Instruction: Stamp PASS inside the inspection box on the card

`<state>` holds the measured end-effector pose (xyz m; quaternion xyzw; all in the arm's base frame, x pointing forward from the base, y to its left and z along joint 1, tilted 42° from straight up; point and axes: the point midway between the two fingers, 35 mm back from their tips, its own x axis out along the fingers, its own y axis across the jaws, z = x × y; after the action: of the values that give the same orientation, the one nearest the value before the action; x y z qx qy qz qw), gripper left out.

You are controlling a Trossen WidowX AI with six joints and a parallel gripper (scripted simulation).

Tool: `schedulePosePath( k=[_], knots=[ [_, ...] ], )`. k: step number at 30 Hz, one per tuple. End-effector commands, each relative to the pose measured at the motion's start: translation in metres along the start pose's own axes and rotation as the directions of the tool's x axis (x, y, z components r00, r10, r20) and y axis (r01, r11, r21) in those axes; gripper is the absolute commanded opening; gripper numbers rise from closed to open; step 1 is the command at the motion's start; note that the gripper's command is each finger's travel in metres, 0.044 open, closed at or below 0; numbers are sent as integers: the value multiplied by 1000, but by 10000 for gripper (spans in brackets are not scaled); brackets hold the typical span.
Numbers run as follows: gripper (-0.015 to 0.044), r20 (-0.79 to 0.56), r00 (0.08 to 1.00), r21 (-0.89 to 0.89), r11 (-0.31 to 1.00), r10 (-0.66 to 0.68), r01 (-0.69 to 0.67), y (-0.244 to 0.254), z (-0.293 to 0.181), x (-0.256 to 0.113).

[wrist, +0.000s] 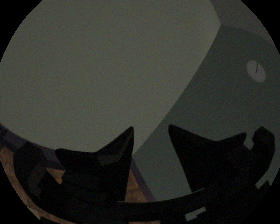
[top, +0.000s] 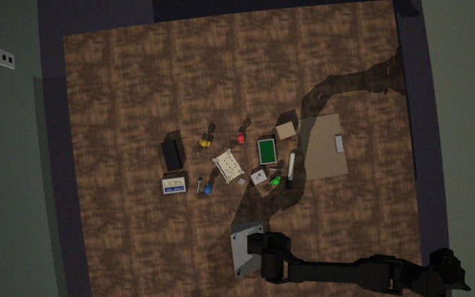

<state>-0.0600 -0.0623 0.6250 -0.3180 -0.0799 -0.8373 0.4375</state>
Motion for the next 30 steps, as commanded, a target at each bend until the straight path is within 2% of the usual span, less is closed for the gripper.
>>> schedulePosePath(
  k=[1, 7, 14, 22, 30],
  knots=[
    [211, -116, 978, 73, 984, 170, -163, 49, -43, 18],
    [211, -275, 858, 182, 900, 434, -396, 138, -100, 16],
    [211, -412, 612, 272, 732, 675, -624, 241, -147, -32],
    [211, -529, 274, 307, 482, 803, -821, 326, -181, -136],
    [211, -642, -22, 245, 178, 766, -953, 358, -206, -269]
  ],
)
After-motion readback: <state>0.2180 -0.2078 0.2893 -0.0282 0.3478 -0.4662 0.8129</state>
